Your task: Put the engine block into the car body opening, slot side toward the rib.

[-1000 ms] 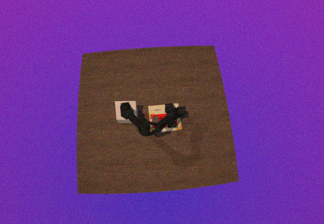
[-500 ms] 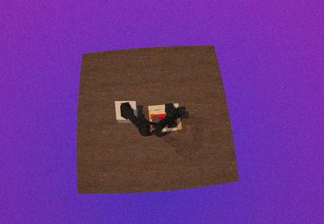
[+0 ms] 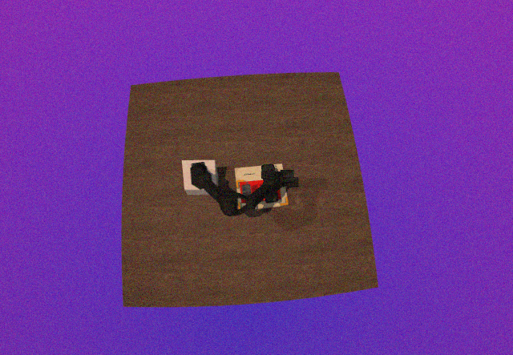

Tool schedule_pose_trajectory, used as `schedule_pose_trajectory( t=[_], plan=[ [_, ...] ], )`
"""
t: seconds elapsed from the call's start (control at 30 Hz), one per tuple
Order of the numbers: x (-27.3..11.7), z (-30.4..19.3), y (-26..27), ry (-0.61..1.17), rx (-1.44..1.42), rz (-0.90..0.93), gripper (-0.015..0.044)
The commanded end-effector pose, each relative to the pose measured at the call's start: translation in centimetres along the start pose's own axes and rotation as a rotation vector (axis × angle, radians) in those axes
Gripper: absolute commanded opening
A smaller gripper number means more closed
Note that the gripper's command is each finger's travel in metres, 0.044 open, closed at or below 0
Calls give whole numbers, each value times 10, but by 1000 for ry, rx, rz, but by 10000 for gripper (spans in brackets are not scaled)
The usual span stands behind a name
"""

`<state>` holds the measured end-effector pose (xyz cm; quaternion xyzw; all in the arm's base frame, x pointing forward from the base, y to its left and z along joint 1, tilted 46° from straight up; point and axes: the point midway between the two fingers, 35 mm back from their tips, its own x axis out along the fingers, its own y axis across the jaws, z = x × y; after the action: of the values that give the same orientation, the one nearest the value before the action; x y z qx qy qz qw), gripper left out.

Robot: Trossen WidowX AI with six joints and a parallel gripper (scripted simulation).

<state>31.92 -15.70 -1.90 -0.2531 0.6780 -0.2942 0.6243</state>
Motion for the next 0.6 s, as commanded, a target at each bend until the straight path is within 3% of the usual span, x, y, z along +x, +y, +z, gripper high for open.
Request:
schedule_pose_trajectory(
  t=[0.0, 0.07, 0.43, 0.57],
  plan=[
    [1, 0, -1, 0, -6, -6, 160],
    [2, 0, -1, 0, -6, -6, 160],
    [1, 0, 0, 0, 0, 0, 440],
    [1, 0, 0, 0, 0, 0, 440]
  ],
)
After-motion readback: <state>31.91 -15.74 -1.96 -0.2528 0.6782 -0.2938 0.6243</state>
